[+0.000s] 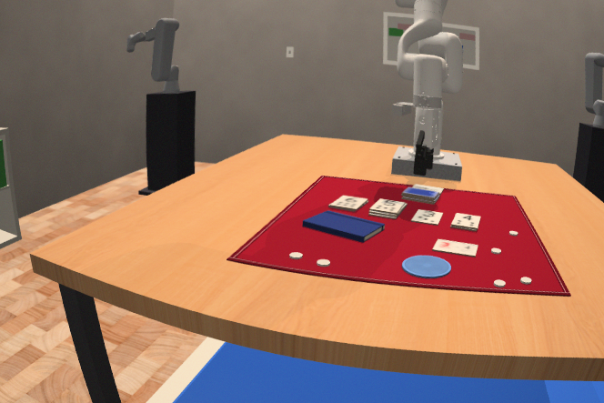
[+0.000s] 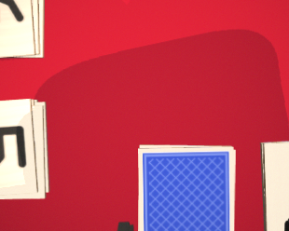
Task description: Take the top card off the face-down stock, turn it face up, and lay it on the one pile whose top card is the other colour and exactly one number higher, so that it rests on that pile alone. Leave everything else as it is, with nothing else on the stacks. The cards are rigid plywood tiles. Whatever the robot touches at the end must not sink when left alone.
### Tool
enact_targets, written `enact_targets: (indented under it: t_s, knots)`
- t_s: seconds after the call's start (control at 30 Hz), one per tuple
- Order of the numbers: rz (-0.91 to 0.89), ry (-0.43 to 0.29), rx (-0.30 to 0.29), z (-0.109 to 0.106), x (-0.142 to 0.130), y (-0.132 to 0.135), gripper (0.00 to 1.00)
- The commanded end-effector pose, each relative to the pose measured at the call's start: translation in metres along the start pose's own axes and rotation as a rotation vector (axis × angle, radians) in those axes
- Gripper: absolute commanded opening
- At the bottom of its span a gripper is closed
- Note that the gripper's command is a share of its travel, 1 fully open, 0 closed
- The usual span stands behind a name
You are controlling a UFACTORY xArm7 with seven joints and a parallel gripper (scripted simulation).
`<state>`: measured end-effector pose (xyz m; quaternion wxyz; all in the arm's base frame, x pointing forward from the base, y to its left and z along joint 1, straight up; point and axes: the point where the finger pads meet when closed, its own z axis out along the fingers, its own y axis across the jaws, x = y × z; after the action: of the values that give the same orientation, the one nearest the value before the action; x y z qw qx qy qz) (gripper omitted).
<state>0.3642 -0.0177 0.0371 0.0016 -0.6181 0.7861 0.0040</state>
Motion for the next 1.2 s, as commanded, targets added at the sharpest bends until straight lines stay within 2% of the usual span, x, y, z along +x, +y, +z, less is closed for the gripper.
enact_targets:
  t_s: [0.0, 0.47, 1.17]
  knots:
    - [0.0, 0.0, 0.004, 0.004, 0.0, -0.002, 0.87]
    - [0.0, 0.0, 0.004, 0.032, 0.0, -0.003, 0.87]
    - [0.0, 0.0, 0.004, 0.04, 0.0, -0.003, 0.87]
